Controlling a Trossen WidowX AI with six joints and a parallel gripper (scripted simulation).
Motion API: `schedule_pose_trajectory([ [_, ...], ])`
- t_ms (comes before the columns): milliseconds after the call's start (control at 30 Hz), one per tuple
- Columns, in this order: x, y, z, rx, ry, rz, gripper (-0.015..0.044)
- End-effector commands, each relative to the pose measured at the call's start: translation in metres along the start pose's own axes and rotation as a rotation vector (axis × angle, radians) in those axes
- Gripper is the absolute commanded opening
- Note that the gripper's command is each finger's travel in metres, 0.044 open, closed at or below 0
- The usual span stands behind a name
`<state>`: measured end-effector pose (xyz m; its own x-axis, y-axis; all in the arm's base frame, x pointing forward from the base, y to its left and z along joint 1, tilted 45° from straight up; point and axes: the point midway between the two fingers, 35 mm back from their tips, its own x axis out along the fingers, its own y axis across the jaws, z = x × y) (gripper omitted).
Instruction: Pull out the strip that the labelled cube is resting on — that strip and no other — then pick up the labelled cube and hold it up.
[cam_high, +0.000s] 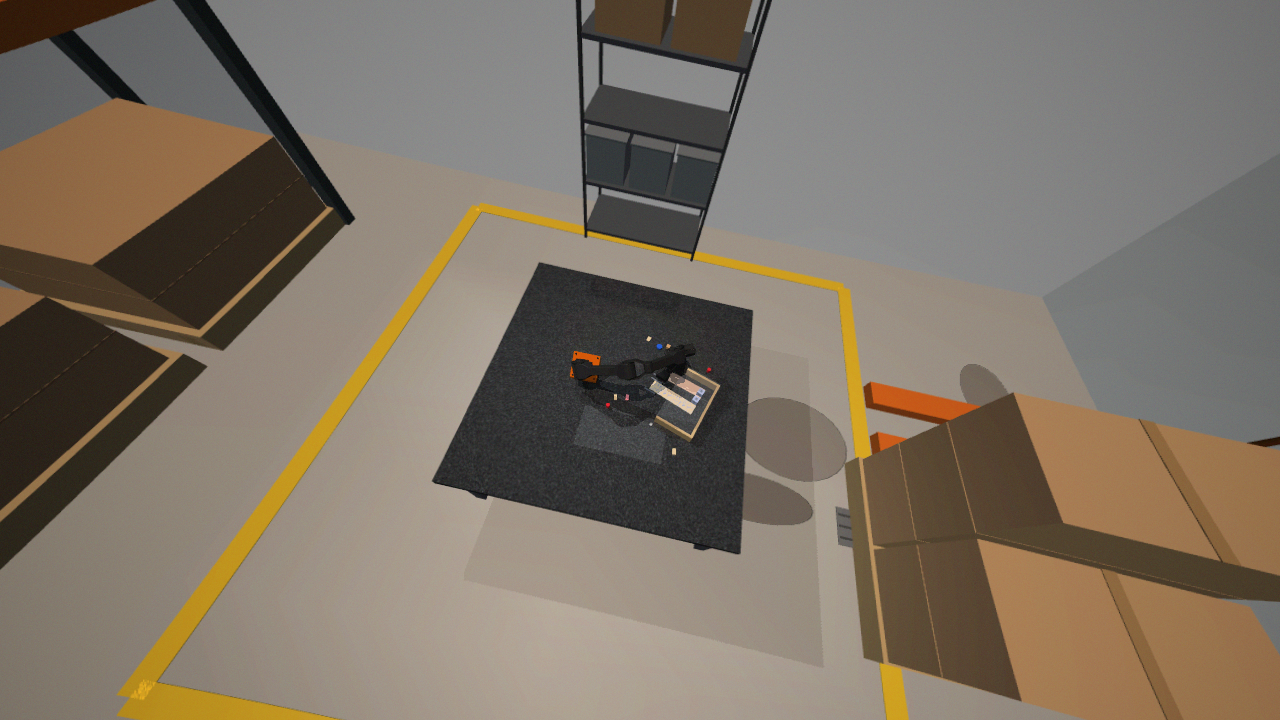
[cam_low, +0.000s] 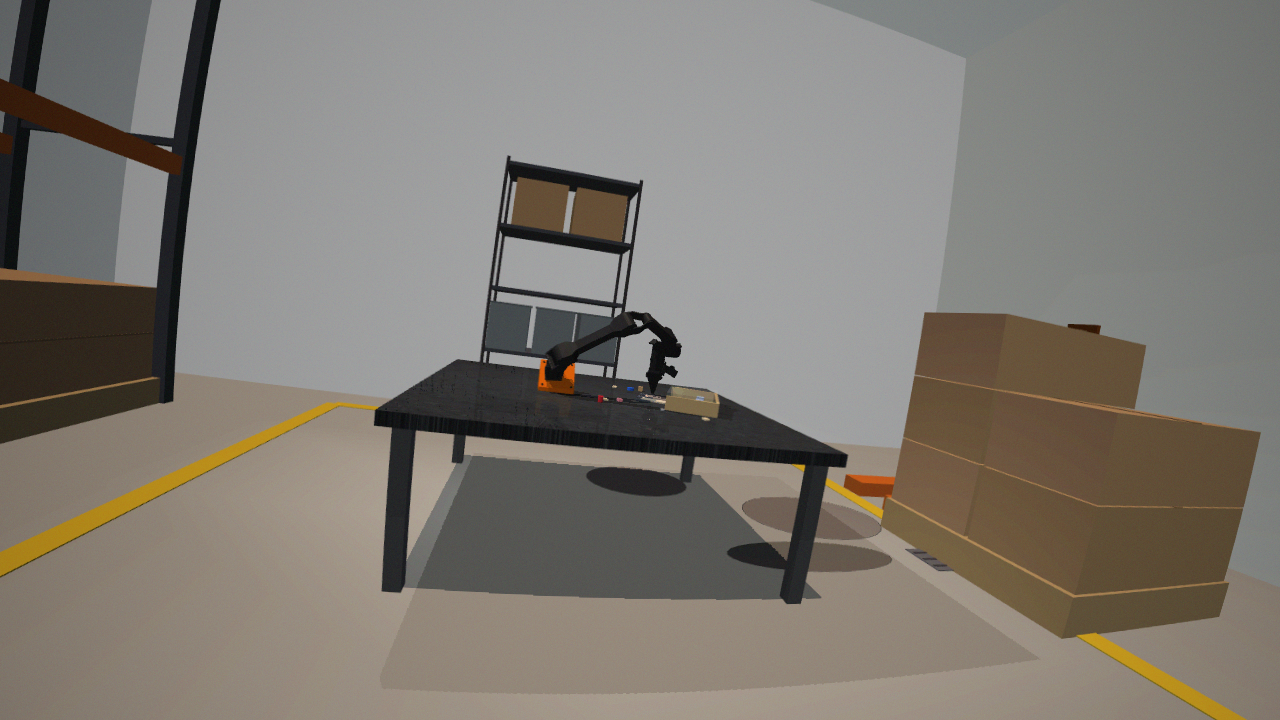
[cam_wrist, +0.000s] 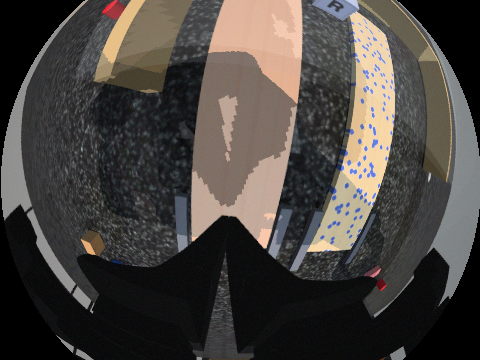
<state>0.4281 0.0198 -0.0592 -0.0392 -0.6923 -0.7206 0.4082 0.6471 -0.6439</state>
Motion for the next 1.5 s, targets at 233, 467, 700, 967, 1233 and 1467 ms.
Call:
schedule_pose_trajectory([
  [233,0.0116,-0.0032,-0.0006,-0.005,-0.001,-0.005,0.0000],
  [467,0.0116,-0.0032,-0.0006,-0.005,-0.001,-0.005,0.0000],
  [700,0.0120,-0.0032,-0.0006,-0.005,-0.001,-0.005,0.0000],
  [967,0.0128,-0.0032,-0.0006,-0.005,-0.001,-0.005,0.0000],
  [1233,0.0136,-0.0032,-0.0006,-0.005,-0.001,-0.005,0.0000],
  [1467,0.0143,-0.0030,-0.0004,-0.005,-0.001,-0.005,0.0000],
])
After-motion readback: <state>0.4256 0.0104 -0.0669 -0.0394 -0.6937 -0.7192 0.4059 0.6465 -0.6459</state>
